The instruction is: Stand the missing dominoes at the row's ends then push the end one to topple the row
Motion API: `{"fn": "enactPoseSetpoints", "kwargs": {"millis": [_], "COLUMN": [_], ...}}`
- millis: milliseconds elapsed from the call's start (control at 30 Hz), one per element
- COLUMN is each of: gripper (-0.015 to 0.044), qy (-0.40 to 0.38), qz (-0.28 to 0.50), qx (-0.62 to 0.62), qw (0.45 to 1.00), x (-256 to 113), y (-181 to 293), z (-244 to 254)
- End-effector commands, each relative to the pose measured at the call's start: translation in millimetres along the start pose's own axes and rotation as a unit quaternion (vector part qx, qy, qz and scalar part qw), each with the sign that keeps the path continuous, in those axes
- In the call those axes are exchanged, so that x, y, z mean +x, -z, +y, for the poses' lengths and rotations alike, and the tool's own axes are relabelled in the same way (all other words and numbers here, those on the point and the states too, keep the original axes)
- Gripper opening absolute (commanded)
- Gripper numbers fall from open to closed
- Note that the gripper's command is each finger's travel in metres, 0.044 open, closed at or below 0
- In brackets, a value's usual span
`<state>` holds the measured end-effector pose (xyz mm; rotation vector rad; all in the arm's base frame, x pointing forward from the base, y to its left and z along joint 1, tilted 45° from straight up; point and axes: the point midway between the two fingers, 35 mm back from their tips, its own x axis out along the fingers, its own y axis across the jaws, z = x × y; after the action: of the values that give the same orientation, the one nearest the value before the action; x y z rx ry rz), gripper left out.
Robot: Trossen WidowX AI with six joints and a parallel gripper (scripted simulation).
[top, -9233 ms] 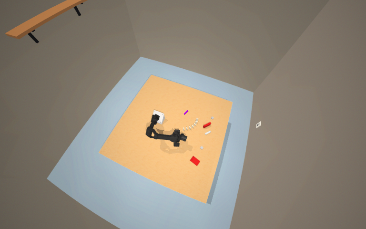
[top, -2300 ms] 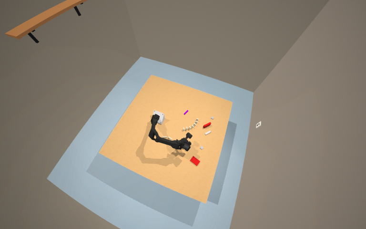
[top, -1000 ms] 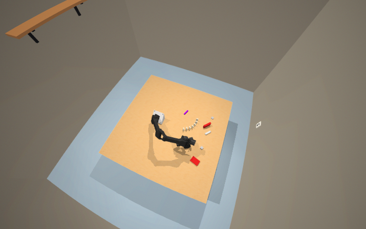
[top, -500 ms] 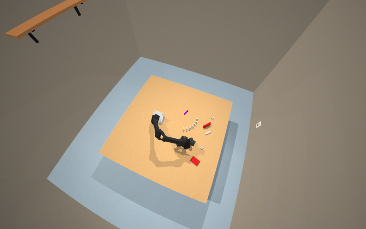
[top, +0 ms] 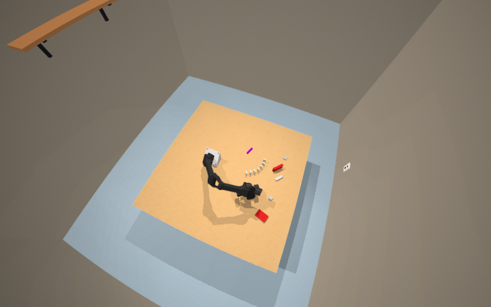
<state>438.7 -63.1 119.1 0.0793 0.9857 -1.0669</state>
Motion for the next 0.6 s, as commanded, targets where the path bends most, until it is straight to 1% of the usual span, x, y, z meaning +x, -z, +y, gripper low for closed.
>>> {"fn": "enactPoseSetpoints", "kwargs": {"millis": [0,67,167,267,333,467,500,567], "gripper": [0.0107,0.0107,0.0107,0.0107,0.0107,0.0107,0.0107,0.0107], "qy": [-0.001,-0.010,-0.031,-0.046,-0.049,-0.048,-0.047,-0.041], "qz": [-0.003,-0.009,-0.021,-0.030,-0.032,-0.031,-0.030,-0.024], "qx": [-0.001,-0.003,-0.008,-0.011,-0.012,-0.023,-0.058,-0.186], "qw": [1.000,1.000,0.999,0.998,0.998,0.998,0.997,0.981], "x": [-3.5,-29.5,-87.8,-127.7,-134.7,-134.8,-135.3,-136.9], "y": [-0.8,-2.0,-0.9,2.7,3.6,6.2,13.9,43.0], "z": [0.5,3.4,3.9,-1.0,-2.4,-1.5,0.7,7.2]}}
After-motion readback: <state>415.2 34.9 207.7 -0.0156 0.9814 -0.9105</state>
